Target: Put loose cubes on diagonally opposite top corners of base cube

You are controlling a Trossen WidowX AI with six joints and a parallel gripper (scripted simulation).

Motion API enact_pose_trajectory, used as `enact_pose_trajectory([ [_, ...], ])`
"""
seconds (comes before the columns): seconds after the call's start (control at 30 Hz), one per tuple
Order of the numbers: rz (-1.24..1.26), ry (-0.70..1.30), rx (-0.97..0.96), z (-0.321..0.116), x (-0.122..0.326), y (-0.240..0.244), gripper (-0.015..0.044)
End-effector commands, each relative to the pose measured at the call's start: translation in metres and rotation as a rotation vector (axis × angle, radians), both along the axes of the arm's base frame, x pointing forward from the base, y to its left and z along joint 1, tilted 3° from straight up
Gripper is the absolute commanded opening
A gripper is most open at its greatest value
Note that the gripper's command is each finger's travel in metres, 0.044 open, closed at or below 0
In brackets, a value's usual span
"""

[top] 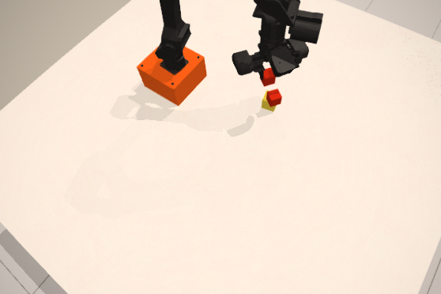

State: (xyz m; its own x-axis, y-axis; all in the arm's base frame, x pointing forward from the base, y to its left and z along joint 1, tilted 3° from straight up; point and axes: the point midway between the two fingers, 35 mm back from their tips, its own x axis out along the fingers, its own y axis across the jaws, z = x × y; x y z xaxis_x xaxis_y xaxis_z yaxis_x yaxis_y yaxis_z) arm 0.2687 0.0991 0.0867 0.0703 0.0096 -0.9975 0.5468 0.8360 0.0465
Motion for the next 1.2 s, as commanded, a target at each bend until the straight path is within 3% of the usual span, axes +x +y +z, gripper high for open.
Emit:
enact_pose_trajectory([
  [0.0,0.045,-0.009,-0.004,0.001,-0.001,0.010,0.0105],
  [1.17,0.053,-0.009,-0.004,-0.058,0.003,0.013,0.0105],
])
